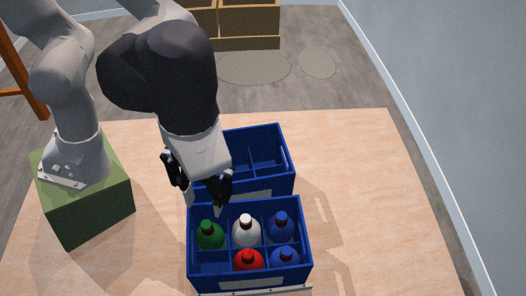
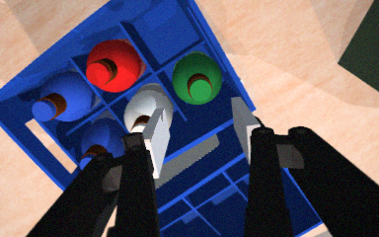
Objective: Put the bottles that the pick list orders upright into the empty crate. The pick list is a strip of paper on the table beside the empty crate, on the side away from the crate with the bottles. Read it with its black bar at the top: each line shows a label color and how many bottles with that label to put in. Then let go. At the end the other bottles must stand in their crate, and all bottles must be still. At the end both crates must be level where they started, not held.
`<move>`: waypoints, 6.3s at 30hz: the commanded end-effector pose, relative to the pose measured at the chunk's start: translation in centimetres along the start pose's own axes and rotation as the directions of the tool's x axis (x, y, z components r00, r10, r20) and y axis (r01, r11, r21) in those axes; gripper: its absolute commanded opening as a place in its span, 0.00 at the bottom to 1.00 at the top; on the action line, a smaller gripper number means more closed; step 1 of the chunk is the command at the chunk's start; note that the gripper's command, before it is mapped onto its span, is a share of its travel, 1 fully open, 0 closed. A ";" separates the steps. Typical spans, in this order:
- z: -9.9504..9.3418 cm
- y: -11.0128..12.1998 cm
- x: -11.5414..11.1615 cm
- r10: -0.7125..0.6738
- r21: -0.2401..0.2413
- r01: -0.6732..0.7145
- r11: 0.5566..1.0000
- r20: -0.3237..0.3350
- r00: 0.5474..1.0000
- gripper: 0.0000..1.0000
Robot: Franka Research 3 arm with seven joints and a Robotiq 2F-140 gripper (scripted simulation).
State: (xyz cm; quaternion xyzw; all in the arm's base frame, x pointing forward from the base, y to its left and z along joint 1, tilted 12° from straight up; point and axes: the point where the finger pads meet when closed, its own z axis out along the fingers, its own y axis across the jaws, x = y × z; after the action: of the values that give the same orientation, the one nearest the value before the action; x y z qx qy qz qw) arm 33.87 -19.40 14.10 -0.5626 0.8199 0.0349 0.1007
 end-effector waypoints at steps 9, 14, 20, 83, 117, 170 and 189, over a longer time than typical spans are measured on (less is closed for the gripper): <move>1.7 0.7 -0.2 0.282 0.043 -0.282 0.959 -0.001 0.959 0.38; 1.7 0.7 -0.2 0.356 0.063 -0.355 0.933 -0.001 0.935 0.38; 1.7 0.7 -0.2 0.367 0.066 -0.367 0.928 -0.001 0.930 0.38; 7.6 0.3 0.0 0.367 0.066 -0.367 0.928 -0.001 0.930 0.38; 10.3 0.1 0.0 0.367 0.066 -0.367 0.928 -0.001 0.930 0.38; 10.1 0.2 0.0 0.367 0.066 -0.367 0.928 -0.001 0.930 0.00; 7.8 0.3 0.0 0.367 0.066 -0.367 0.928 -0.001 0.930 0.00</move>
State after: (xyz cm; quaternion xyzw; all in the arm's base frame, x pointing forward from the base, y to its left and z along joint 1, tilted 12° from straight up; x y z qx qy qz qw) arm 34.66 -18.00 6.02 -0.4069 0.9069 0.0207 0.1075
